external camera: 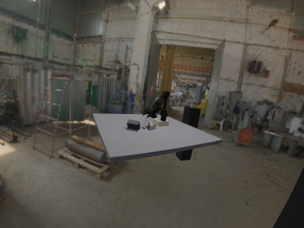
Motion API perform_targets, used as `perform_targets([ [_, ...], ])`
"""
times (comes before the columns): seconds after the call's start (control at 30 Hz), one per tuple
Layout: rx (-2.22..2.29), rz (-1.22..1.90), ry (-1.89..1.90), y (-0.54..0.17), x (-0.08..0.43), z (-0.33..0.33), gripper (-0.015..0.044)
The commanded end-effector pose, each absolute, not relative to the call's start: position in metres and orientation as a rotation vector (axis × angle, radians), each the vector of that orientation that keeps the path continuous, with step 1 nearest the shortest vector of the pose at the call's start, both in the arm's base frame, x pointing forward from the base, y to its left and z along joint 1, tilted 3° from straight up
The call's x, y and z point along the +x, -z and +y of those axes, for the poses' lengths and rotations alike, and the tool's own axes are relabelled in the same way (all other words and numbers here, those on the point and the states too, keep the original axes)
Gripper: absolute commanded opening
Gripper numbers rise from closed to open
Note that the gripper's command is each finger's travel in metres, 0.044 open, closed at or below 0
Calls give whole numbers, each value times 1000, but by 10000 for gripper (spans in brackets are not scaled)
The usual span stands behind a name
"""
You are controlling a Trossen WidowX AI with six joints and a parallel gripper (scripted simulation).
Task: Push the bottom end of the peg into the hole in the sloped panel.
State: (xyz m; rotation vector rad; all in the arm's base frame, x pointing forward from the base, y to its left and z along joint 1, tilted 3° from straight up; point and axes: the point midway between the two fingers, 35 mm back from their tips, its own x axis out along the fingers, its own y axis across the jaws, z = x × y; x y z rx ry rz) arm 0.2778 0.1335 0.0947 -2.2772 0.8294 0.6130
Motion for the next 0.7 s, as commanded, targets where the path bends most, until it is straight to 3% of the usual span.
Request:
perform_targets([
  [0.0,-2165,854,-612,-91,278,137,440],
  [0.67,-1622,993,-549,-79,278,150,440],
])
